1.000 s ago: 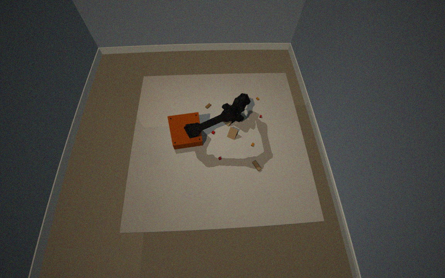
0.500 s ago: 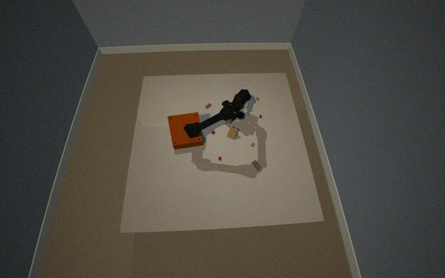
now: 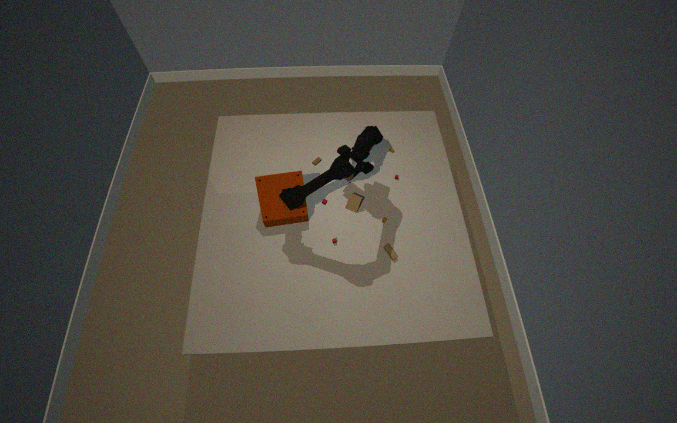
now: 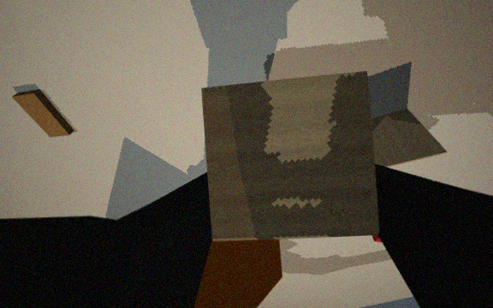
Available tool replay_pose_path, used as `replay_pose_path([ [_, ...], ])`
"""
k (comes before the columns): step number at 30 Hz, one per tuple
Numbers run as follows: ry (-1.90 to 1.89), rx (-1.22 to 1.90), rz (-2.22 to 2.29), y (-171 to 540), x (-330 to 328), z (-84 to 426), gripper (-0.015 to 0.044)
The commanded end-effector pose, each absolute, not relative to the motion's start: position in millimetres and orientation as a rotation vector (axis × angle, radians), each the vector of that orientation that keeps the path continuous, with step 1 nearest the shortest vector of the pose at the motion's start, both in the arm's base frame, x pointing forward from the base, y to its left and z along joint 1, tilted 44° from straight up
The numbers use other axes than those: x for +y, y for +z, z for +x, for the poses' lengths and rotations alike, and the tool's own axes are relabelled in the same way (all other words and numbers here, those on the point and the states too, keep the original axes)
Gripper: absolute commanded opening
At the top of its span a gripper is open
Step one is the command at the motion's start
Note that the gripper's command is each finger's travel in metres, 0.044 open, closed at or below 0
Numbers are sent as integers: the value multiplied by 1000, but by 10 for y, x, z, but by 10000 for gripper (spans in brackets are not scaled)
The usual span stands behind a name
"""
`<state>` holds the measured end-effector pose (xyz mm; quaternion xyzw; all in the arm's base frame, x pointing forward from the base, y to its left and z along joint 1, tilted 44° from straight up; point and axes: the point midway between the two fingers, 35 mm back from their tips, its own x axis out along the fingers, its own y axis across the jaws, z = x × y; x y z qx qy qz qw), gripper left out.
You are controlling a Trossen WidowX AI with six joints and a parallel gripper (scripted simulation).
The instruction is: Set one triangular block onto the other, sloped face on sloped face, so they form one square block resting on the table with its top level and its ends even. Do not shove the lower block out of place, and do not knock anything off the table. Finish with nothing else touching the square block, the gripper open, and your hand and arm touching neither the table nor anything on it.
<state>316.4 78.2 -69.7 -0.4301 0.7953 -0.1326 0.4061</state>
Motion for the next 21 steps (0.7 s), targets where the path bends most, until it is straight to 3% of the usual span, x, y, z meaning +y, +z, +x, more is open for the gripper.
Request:
replay_pose_path([
  [1,-332,2005,-1084,-697,782,3164,0],
  [21,-38,1852,-1057,-731,755,3136,0],
])
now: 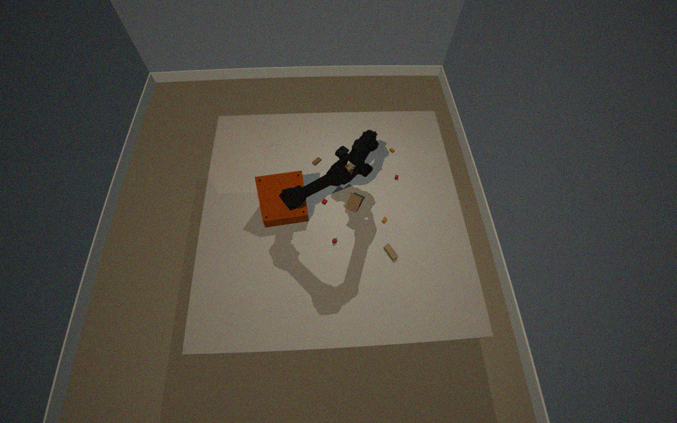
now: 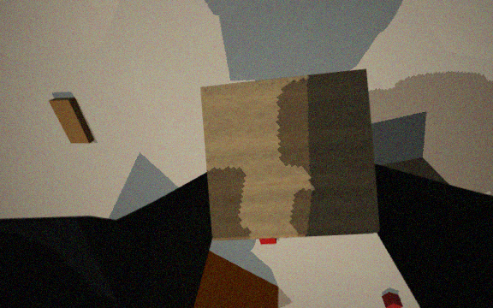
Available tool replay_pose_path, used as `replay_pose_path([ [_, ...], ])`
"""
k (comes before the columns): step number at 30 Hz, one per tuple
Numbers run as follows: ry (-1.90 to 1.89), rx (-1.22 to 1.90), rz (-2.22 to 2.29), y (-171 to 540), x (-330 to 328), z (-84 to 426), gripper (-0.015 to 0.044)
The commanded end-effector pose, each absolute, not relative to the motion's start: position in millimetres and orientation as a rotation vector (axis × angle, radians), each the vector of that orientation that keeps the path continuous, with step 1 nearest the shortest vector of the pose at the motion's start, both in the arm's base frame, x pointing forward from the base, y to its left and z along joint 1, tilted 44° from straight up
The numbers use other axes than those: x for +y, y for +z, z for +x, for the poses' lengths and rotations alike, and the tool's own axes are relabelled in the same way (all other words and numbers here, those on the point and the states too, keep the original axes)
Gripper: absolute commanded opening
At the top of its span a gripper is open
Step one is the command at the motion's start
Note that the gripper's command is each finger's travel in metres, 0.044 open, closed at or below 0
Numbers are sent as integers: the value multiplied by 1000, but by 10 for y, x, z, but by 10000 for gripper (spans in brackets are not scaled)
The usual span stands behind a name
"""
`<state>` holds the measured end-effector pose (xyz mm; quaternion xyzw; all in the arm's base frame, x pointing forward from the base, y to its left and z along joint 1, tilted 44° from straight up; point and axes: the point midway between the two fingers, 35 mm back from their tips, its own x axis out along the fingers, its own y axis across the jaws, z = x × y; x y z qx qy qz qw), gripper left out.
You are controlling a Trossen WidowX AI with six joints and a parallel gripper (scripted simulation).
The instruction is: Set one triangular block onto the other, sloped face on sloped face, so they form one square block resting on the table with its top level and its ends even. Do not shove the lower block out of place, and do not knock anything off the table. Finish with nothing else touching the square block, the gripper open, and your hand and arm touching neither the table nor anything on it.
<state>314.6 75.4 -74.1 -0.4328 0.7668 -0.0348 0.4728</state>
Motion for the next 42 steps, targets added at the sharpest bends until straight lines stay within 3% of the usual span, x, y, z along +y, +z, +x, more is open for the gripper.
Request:
replay_pose_path([
  [1,-24,1842,-1057,-731,754,3134,0],
  [42,355,1397,-1159,-532,642,3011,0],
])
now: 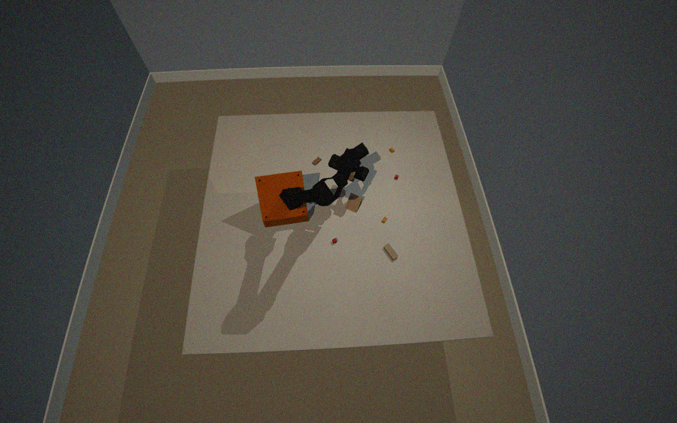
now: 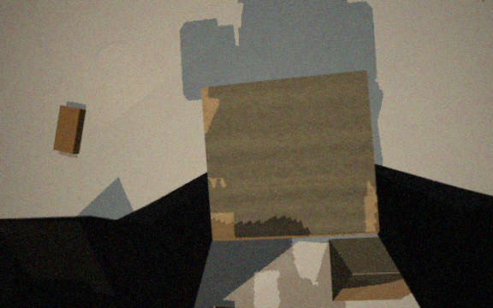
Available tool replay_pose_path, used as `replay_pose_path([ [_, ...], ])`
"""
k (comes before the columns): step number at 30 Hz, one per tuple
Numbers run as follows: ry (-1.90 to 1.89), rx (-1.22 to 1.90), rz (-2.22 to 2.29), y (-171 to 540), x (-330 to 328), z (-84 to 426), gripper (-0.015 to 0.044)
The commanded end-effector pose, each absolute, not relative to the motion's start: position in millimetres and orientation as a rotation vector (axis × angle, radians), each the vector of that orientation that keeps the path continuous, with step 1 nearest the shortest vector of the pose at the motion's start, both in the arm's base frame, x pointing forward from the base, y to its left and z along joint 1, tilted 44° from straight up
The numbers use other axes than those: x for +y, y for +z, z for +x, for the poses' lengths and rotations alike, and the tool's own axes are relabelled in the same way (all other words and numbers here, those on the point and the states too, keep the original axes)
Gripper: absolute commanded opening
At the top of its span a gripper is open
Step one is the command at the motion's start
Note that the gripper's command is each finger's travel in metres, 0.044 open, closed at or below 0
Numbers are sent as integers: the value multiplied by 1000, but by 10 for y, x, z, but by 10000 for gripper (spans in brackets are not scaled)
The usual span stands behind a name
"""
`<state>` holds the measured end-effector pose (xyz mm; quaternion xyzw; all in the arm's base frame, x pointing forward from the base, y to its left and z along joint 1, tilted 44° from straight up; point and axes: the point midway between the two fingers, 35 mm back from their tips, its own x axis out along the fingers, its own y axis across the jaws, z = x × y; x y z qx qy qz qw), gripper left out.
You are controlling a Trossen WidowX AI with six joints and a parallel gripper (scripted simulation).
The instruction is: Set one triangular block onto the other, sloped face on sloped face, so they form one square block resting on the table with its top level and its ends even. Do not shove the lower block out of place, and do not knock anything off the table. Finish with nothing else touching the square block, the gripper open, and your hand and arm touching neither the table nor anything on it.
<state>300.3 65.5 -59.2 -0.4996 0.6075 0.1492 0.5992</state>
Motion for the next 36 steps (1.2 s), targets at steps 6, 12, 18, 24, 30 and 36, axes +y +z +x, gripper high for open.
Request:
replay_pose_path([
  [6,357,1399,-1158,-266,512,3020,0],
  [12,358,1400,-1157,-6,374,2999,0],
  [18,358,1400,-1158,244,230,2948,0],
  [24,358,1401,-1158,484,85,2868,0],
  [30,356,1402,-1160,713,-58,2765,0],
  [36,354,1402,-1163,932,-197,2638,0],
])
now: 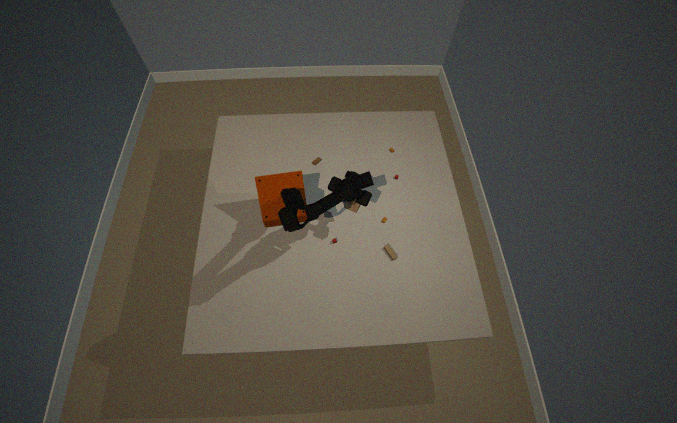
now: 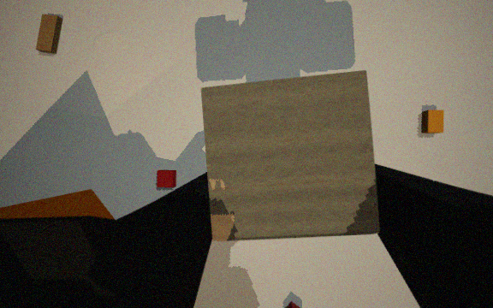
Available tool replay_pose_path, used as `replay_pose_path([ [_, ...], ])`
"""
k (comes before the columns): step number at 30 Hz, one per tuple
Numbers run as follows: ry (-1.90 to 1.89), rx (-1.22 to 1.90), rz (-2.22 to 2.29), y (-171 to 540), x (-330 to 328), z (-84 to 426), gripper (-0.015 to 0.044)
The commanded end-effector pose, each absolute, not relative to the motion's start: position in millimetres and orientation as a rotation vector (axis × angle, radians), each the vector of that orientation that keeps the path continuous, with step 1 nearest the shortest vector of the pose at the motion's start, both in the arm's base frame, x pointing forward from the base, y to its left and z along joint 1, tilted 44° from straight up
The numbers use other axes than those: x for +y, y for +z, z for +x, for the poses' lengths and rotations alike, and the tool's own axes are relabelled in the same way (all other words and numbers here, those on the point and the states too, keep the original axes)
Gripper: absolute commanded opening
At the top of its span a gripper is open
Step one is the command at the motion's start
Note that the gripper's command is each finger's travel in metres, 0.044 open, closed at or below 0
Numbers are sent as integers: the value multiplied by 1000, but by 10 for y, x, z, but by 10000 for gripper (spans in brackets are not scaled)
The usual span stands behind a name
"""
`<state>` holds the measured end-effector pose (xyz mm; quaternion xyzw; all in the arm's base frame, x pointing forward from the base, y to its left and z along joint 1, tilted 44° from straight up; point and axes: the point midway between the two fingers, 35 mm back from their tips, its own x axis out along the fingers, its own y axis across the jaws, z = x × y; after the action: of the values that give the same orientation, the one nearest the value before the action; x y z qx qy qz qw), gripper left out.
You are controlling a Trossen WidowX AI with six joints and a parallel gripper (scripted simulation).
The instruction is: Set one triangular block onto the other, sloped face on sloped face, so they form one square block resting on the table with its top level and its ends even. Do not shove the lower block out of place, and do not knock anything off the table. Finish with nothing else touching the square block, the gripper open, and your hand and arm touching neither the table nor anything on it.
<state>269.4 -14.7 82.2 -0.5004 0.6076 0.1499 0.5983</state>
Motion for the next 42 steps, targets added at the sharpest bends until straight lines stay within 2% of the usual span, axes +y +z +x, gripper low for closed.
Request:
replay_pose_path([
  [1,354,1402,-1163,966,-220,2614,0],
  [6,353,1402,-1164,987,-263,2589,0],
  [32,350,1402,-1166,93,-724,2808,0],
  [42,347,1396,-1174,81,-752,2806,0],
])
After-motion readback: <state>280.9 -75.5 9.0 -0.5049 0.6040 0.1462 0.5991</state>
